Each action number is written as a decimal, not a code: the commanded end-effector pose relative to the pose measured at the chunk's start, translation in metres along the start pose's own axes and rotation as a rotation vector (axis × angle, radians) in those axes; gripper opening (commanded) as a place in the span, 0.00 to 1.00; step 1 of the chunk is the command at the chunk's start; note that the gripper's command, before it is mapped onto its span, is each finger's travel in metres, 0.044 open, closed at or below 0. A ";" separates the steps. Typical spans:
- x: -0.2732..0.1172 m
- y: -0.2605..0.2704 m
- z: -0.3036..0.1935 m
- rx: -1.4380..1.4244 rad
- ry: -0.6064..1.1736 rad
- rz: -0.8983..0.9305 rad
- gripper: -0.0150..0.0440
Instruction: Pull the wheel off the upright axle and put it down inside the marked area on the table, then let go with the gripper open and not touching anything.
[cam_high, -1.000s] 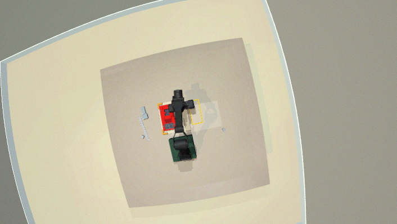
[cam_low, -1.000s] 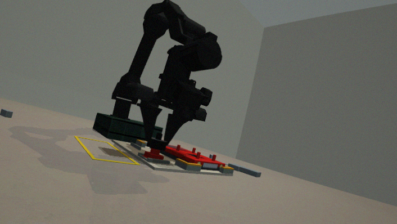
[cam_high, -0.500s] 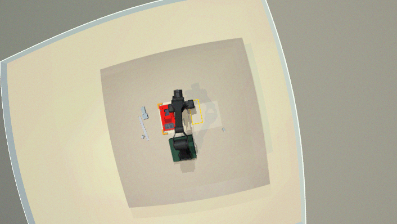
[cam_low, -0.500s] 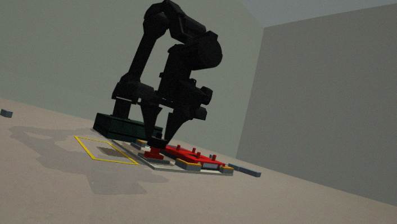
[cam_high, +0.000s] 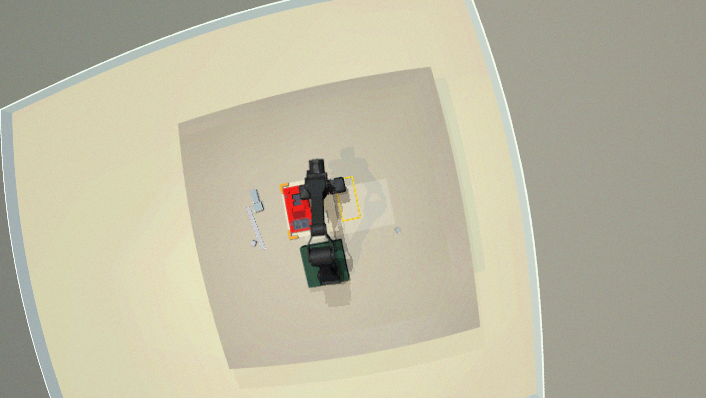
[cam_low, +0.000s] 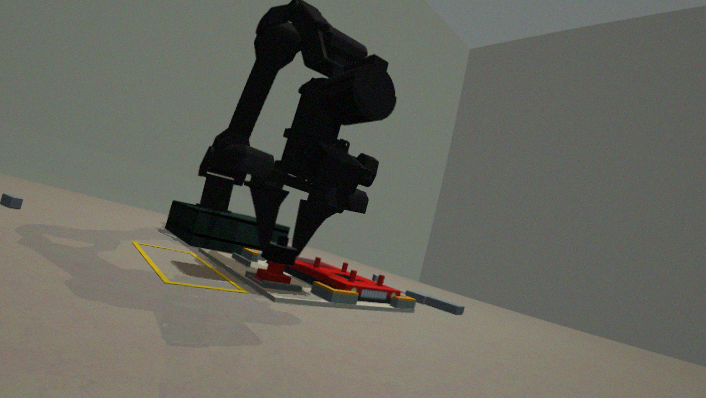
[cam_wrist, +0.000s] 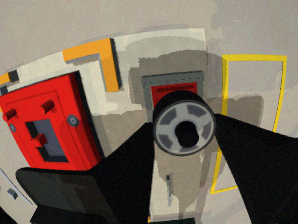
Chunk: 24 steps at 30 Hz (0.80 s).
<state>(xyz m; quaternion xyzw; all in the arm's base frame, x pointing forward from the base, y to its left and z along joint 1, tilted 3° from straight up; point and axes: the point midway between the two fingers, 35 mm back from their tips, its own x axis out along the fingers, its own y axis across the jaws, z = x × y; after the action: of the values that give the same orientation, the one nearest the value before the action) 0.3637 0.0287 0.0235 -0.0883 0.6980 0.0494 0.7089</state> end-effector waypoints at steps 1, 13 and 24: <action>-0.009 0.000 0.001 0.000 -0.010 0.000 0.25; -0.013 0.000 0.001 0.000 -0.010 0.001 0.25; -0.016 0.000 0.001 -0.001 -0.011 0.001 0.25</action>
<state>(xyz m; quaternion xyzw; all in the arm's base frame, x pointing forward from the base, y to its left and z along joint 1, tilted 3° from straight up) 0.3630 0.0292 0.0322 -0.0887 0.6989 0.0500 0.7079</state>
